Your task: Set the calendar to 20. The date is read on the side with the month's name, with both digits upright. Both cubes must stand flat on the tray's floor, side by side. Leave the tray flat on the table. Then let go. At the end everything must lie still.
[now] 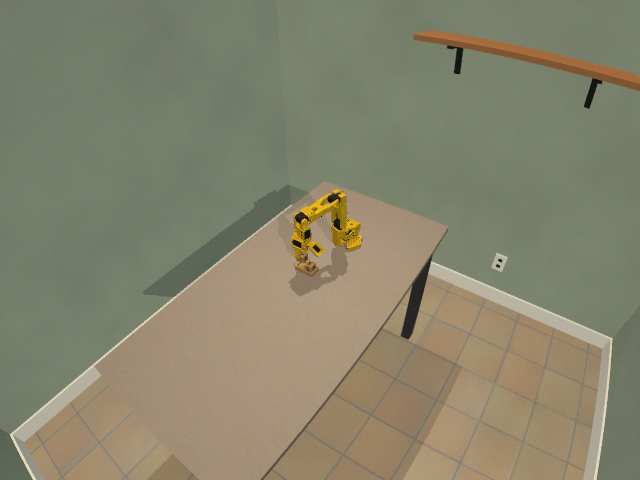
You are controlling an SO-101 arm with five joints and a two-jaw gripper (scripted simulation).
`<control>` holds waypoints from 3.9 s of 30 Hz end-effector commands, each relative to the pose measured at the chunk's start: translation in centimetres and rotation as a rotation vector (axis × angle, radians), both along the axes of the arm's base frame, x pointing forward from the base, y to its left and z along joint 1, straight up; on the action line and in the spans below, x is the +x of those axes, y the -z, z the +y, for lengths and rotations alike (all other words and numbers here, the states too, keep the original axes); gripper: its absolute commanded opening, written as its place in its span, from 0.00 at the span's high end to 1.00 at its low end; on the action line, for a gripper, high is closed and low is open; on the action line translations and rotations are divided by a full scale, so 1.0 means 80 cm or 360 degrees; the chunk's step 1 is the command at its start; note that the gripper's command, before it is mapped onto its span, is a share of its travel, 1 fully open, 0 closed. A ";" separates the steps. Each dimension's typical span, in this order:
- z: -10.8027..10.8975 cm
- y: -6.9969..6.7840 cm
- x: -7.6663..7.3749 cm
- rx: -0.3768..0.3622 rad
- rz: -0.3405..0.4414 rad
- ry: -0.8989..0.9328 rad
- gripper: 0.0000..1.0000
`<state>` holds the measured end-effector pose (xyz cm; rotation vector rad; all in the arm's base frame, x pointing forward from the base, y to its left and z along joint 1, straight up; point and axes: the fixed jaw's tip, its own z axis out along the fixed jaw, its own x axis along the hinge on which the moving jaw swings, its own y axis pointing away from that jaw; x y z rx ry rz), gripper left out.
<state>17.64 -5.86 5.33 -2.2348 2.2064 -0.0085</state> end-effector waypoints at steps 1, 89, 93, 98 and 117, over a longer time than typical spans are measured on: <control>-0.004 -0.005 0.005 -0.0020 -0.0070 0.0002 1.00; -0.004 0.032 0.004 -0.0020 -0.0070 0.0003 1.00; -0.004 0.032 0.004 -0.0020 -0.0070 0.0003 1.00; -0.004 0.033 0.004 -0.0020 -0.0070 0.0003 1.00; -0.004 0.033 0.004 -0.0020 -0.0070 0.0003 0.86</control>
